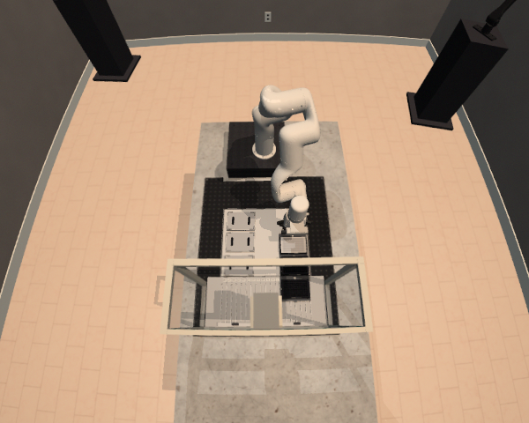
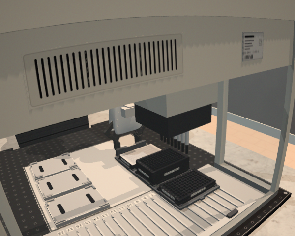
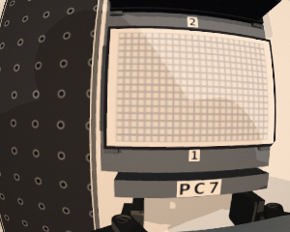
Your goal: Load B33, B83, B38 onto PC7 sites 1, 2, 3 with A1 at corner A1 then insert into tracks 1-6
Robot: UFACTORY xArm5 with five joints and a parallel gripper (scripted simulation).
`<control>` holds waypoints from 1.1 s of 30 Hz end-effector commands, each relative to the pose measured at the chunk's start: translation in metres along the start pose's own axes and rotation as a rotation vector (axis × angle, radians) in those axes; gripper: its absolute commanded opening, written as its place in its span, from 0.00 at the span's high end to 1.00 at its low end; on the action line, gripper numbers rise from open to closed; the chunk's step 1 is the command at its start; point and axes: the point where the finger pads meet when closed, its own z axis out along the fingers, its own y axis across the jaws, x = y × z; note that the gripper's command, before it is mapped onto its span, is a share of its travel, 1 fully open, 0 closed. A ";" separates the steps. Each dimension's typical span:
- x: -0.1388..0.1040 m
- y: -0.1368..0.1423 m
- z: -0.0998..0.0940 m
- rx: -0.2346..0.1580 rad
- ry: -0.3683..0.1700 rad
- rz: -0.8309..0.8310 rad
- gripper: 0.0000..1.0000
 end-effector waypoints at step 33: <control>0.032 0.000 -0.001 0.013 0.000 0.000 0.19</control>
